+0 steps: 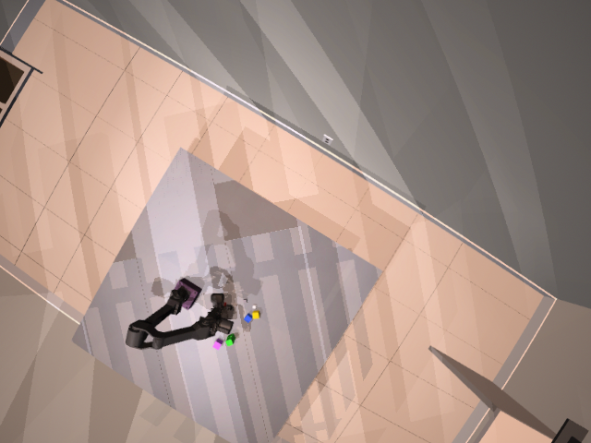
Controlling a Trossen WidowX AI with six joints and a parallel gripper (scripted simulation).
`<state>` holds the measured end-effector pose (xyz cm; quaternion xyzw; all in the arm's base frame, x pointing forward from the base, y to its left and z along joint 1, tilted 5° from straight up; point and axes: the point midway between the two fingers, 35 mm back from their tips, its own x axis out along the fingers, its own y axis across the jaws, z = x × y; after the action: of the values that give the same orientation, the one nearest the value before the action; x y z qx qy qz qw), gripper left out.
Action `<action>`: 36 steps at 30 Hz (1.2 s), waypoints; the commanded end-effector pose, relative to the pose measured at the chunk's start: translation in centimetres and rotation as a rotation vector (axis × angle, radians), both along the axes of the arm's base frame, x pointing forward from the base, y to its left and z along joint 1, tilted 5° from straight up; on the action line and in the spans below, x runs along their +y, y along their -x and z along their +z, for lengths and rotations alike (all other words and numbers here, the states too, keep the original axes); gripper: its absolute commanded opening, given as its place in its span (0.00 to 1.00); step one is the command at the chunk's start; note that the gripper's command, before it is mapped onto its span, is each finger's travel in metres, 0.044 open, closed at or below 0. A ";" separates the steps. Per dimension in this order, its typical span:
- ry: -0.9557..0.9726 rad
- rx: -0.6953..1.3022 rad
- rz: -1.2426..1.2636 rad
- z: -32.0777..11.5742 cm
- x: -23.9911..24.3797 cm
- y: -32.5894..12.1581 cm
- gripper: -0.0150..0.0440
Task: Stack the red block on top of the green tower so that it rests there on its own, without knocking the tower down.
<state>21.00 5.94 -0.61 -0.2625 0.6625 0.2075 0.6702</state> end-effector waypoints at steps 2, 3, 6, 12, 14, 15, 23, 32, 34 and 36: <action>0.003 -0.003 0.004 1.2 0.1 -0.1 0.25; 0.003 -0.003 0.004 1.7 0.1 -0.1 0.25; 0.002 -0.003 0.004 3.4 0.3 0.0 0.25; 0.002 -0.003 0.004 6.4 0.5 0.2 0.25; 0.002 -0.003 0.004 7.5 0.6 0.2 0.25; 0.002 -0.003 0.004 8.0 0.6 0.2 0.25; 0.002 -0.003 0.004 11.6 0.9 0.4 0.25; 0.002 -0.003 0.004 11.6 0.9 0.4 0.25; 0.002 -0.003 0.003 11.7 0.8 0.1 0.25; 0.002 -0.005 0.002 12.0 0.5 -0.8 0.25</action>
<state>20.87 6.73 10.96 -0.2641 0.6622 0.2085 0.6695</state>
